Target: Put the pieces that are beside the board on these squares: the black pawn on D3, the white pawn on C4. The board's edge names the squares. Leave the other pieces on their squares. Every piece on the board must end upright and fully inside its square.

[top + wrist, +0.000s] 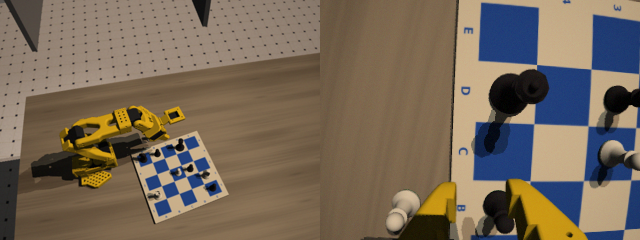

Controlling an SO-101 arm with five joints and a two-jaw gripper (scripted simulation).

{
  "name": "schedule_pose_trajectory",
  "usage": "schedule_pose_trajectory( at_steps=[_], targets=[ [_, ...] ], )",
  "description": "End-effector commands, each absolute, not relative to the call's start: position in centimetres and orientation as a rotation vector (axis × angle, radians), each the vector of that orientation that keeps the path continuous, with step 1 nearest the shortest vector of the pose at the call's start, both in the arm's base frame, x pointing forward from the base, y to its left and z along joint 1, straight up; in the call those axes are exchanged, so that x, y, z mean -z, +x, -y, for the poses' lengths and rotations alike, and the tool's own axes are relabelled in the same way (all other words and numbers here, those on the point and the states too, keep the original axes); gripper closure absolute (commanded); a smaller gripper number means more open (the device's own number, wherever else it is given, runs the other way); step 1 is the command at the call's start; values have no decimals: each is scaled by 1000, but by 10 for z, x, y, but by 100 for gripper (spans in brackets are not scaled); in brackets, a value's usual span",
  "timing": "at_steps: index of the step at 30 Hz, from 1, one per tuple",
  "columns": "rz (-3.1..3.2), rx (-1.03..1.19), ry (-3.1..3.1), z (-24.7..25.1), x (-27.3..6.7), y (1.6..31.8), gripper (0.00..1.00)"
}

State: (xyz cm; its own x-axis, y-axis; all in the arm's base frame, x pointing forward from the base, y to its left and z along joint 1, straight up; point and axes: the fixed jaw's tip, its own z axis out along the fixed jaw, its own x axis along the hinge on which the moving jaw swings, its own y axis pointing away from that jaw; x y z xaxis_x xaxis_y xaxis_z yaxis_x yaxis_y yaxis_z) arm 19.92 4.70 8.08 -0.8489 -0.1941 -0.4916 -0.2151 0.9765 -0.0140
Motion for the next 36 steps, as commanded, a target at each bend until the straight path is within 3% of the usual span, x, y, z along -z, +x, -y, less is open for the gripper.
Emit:
schedule_pose_trajectory(
  at_steps=[1,7,36],
  targets=[
    [-2563,-127,-458,-71,-87,171,91],
    [-2543,-161,-579,-82,-84,154,91],
    [-2540,-165,-594,-82,-78,148,91]
  ],
)
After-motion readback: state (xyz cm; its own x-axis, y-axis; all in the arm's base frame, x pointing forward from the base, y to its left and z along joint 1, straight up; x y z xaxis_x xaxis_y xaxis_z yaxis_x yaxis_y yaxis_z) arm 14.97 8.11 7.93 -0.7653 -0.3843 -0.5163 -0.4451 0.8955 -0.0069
